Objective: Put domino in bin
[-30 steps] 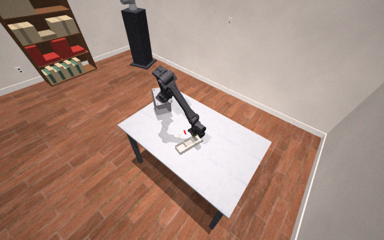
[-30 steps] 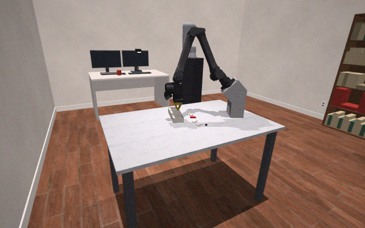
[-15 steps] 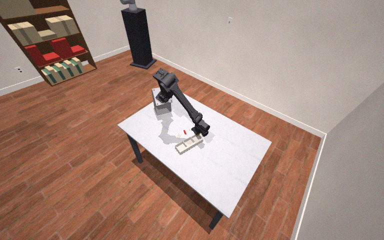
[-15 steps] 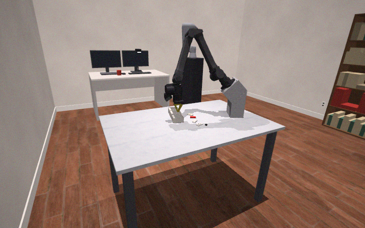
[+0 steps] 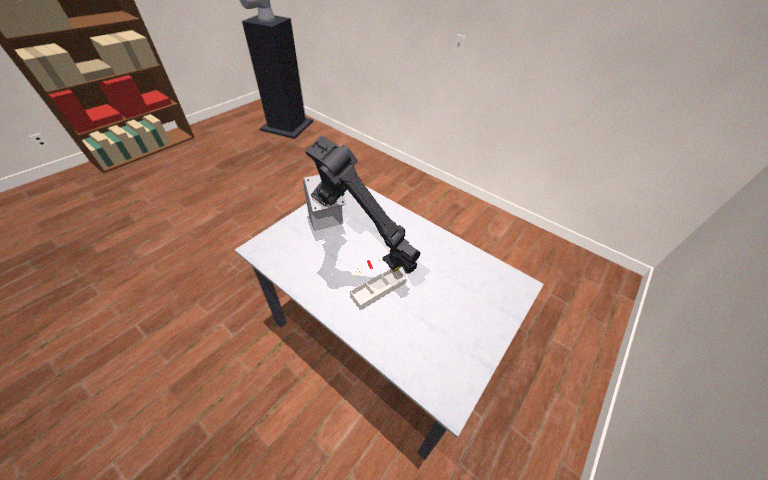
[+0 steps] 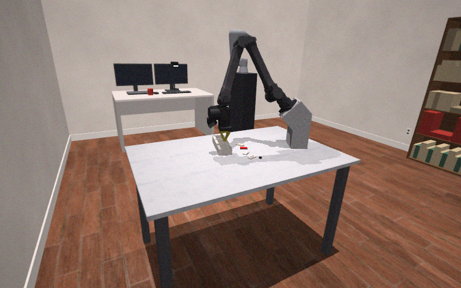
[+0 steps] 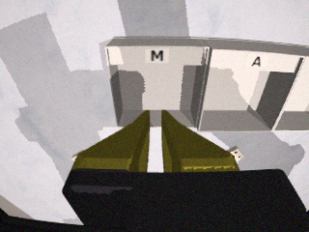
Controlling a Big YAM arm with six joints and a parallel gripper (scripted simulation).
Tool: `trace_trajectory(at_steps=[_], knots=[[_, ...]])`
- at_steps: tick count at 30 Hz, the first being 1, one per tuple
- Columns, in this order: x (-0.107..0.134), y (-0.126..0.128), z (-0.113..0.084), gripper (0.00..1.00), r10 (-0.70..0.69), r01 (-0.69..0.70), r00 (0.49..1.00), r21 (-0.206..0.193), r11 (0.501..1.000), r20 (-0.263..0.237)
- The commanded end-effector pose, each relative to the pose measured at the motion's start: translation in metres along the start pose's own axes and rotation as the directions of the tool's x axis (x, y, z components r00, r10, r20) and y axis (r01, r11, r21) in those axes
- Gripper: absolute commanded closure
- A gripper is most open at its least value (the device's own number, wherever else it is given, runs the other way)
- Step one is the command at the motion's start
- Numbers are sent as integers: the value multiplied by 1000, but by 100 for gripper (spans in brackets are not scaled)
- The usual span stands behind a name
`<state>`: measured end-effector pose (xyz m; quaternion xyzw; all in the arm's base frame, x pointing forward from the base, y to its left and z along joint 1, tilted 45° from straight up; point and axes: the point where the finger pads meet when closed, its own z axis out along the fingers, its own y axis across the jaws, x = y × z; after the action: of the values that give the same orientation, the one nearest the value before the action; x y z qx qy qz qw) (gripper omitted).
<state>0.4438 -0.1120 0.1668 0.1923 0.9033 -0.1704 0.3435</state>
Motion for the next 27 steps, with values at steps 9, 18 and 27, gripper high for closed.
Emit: trace_trajectory(at_steps=[9,18,27], knots=[[-24,-2,7,91,14,-14,999,-2,1000,37],[-22,-3,32,91,12,-12,999,-1,1000,34],[-21,-3,51,91,11,-11,999,0,1000,32]])
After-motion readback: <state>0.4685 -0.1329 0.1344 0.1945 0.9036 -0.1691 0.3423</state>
